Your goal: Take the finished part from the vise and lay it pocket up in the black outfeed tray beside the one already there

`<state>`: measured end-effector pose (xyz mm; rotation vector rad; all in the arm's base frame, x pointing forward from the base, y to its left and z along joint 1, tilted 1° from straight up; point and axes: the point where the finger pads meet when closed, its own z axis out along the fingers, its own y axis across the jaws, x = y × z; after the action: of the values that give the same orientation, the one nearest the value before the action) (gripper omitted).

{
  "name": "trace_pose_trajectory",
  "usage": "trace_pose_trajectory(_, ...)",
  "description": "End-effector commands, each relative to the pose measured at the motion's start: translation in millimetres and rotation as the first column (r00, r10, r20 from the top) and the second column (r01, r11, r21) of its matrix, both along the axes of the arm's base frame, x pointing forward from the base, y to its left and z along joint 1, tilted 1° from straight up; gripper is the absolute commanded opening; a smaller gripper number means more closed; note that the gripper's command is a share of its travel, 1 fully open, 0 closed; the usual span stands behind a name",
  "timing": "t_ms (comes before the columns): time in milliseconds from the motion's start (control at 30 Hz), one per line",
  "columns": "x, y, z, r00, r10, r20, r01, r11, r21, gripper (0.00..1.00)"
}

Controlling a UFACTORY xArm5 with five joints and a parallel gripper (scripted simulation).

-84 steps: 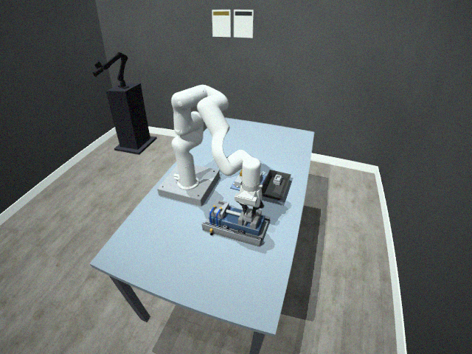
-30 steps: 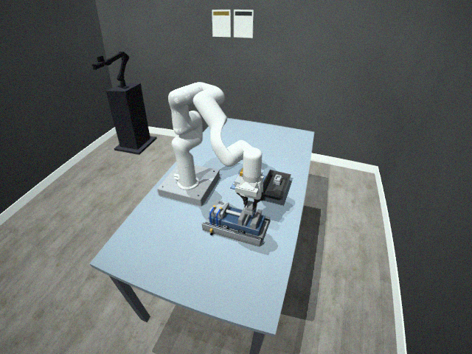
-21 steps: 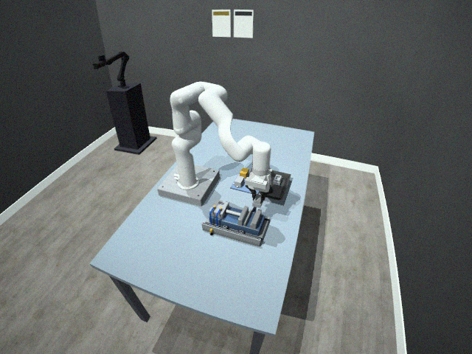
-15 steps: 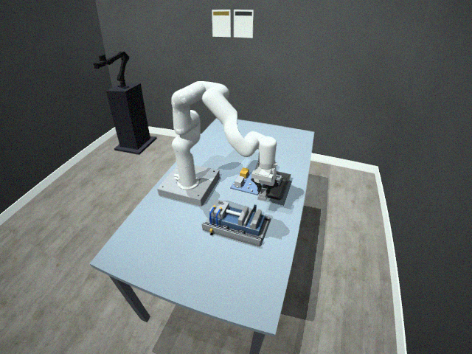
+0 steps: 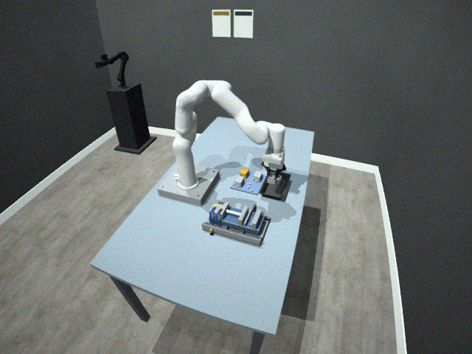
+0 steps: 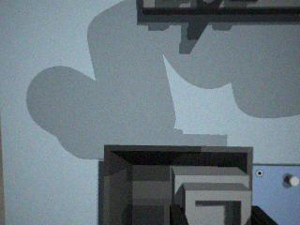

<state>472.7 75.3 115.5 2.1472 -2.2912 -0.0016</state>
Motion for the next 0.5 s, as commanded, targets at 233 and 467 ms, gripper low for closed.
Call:
trace_pose_trajectory(233,11.4,36.5,-0.1,1.000,-0.008,-0.001,0.008,1.000,0.000,0.00)
trace_pose_trajectory(467,12.1,37.8,-0.1,1.000,-0.009,-0.001,0.009,1.000,0.000,0.00)
